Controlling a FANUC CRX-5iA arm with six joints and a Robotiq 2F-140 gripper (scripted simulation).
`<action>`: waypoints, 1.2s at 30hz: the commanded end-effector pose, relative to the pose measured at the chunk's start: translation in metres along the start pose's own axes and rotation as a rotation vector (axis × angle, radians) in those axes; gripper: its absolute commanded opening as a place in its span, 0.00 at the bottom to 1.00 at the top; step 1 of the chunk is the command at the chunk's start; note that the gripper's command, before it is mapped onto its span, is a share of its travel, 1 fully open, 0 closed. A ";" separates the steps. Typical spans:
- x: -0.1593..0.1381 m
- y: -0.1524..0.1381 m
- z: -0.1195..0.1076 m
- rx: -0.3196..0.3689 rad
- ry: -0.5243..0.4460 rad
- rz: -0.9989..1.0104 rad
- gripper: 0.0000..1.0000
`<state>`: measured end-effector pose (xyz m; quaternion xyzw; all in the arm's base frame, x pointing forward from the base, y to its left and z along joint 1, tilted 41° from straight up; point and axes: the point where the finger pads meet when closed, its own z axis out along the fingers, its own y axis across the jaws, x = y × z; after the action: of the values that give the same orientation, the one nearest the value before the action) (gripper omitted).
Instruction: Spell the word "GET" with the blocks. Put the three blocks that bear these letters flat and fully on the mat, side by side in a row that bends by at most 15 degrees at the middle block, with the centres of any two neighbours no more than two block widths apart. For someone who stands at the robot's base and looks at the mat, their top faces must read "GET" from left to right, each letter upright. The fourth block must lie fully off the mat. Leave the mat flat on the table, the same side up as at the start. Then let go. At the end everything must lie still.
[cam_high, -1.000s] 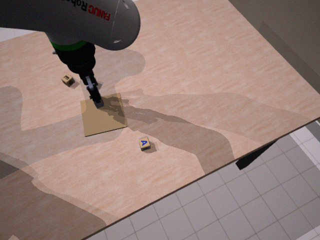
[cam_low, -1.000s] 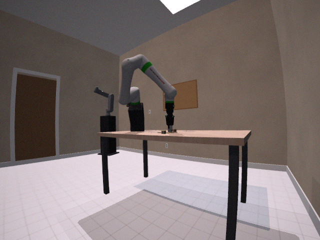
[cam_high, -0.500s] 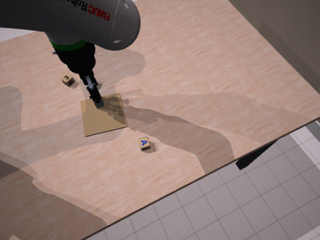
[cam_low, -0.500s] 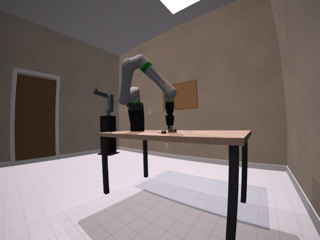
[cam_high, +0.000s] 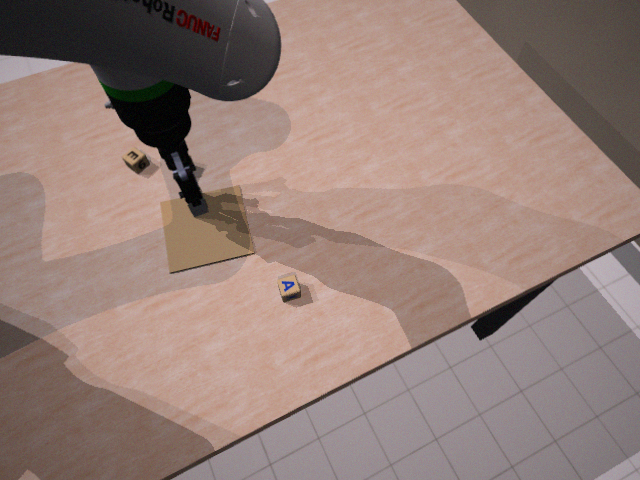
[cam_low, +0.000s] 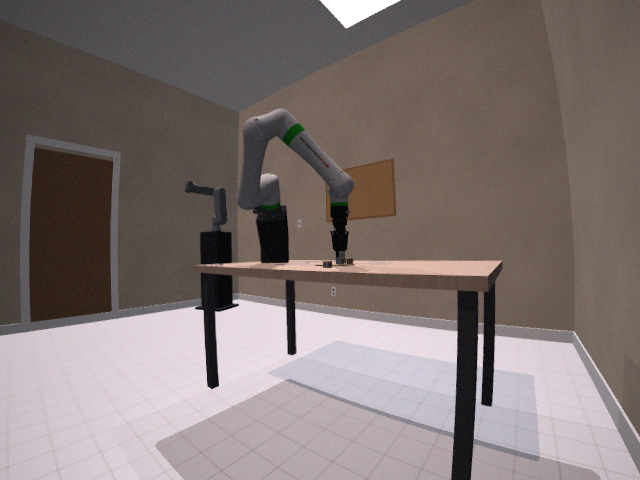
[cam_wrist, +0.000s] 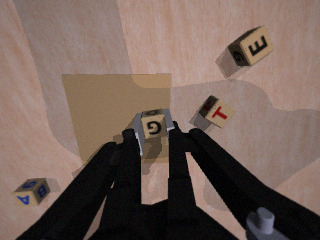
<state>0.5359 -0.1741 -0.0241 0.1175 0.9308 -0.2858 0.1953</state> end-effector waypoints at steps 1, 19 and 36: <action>0.000 0.000 0.000 0.000 0.000 0.000 0.18; 0.000 0.000 0.000 0.000 0.000 0.000 0.28; 0.000 0.000 -0.022 0.000 0.000 0.000 0.28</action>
<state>0.5328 -0.1678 -0.0159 0.1175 0.9308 -0.2858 0.1954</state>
